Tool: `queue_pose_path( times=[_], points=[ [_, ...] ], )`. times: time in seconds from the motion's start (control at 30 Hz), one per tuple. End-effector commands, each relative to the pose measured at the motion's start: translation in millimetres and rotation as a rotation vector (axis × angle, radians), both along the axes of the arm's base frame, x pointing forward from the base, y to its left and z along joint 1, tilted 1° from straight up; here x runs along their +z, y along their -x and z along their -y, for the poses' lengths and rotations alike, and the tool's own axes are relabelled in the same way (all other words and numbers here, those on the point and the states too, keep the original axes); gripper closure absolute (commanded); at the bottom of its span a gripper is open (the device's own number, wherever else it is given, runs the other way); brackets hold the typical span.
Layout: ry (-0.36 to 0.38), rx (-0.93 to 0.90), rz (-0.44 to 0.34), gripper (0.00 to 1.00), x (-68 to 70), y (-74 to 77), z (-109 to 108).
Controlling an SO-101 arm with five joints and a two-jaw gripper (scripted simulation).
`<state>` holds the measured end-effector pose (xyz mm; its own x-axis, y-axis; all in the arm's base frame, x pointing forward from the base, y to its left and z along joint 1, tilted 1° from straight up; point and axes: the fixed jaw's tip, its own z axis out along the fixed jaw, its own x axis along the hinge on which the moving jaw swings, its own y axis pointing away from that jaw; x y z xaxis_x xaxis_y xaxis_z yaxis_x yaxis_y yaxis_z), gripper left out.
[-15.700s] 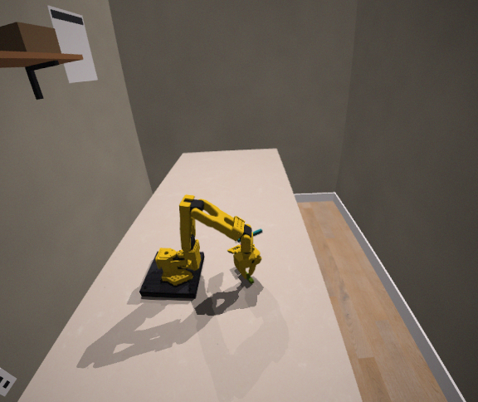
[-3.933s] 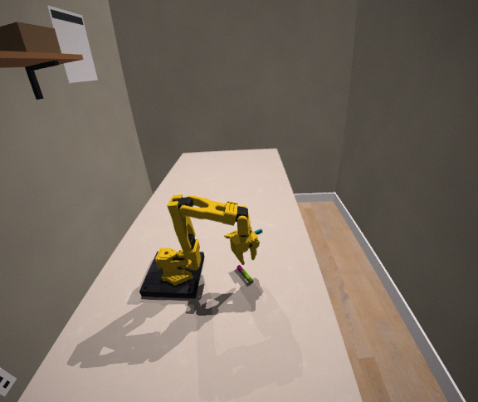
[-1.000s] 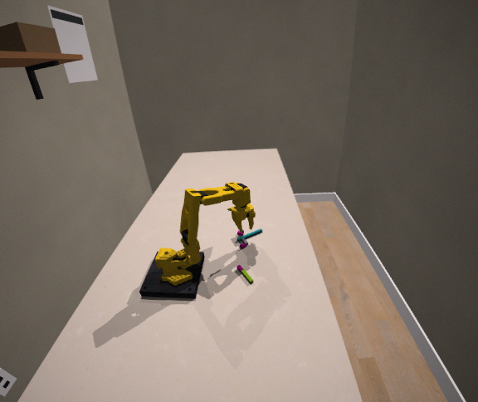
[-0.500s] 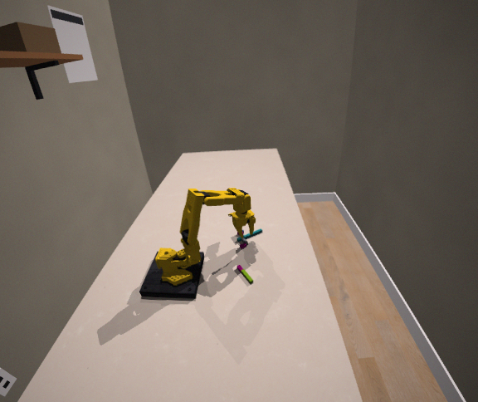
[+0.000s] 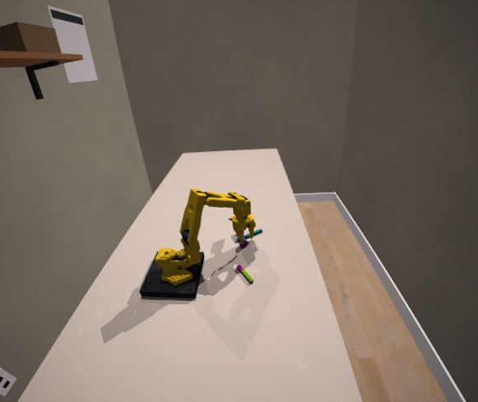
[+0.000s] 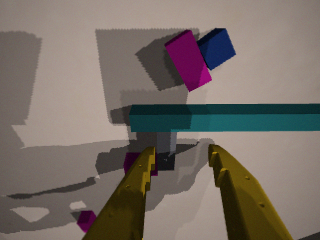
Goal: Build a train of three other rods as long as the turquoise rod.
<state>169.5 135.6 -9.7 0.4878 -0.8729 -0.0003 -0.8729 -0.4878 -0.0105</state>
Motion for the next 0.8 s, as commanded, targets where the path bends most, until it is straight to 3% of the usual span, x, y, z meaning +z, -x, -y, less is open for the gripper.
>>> queue_pose_path(
  times=[0.0,0.77],
  points=[
    [0.015,0.000,-0.021,0.81,-6.8,4.9,1.4],
    [0.025,0.000,-0.033,0.81,-10.7,7.9,4.3]
  ],
)
